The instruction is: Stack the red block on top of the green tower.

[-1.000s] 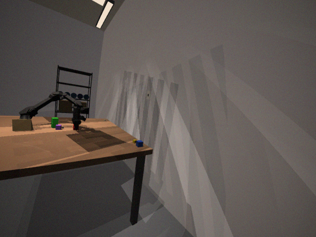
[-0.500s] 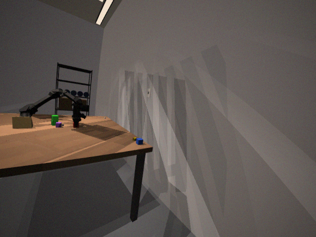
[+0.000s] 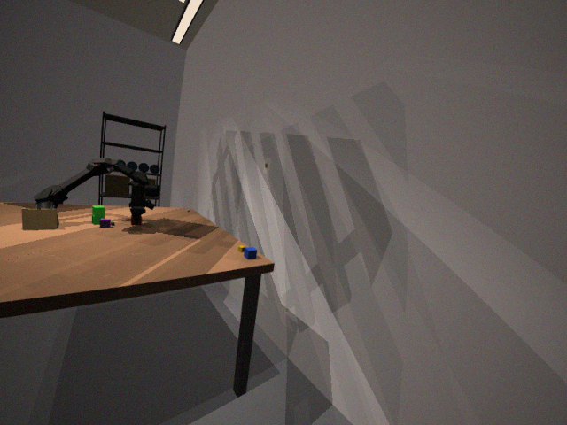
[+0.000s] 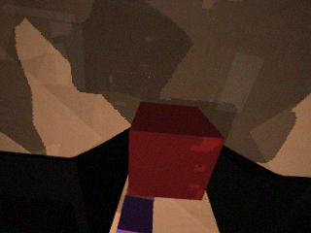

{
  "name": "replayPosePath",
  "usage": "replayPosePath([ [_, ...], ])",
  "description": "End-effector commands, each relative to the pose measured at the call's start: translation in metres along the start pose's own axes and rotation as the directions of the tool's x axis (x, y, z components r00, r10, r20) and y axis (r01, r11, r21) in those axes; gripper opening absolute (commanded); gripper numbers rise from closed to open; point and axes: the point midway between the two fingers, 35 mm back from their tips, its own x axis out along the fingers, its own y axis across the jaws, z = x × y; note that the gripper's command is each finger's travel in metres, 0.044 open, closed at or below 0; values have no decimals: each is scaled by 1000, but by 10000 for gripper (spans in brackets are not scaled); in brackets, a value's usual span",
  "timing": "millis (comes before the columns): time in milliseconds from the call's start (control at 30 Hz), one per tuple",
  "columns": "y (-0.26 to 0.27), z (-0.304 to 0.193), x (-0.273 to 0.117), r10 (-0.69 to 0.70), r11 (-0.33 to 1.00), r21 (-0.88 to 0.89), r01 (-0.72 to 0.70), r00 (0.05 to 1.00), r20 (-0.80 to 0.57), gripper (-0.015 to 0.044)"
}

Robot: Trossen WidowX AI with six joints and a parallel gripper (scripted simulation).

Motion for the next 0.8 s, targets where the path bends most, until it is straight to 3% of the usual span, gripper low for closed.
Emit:
replayPosePath([
  [0, -1, 1, -19, -6, 1000, -5, 6, 1000, 4, 0],
  [533, -1, 0, -90, -8, 1000, -4, 8, 1000, 3, 0],
  [767, -1, 1, -99, -7, 1000, -2, 7, 1000, 8, 0],
])
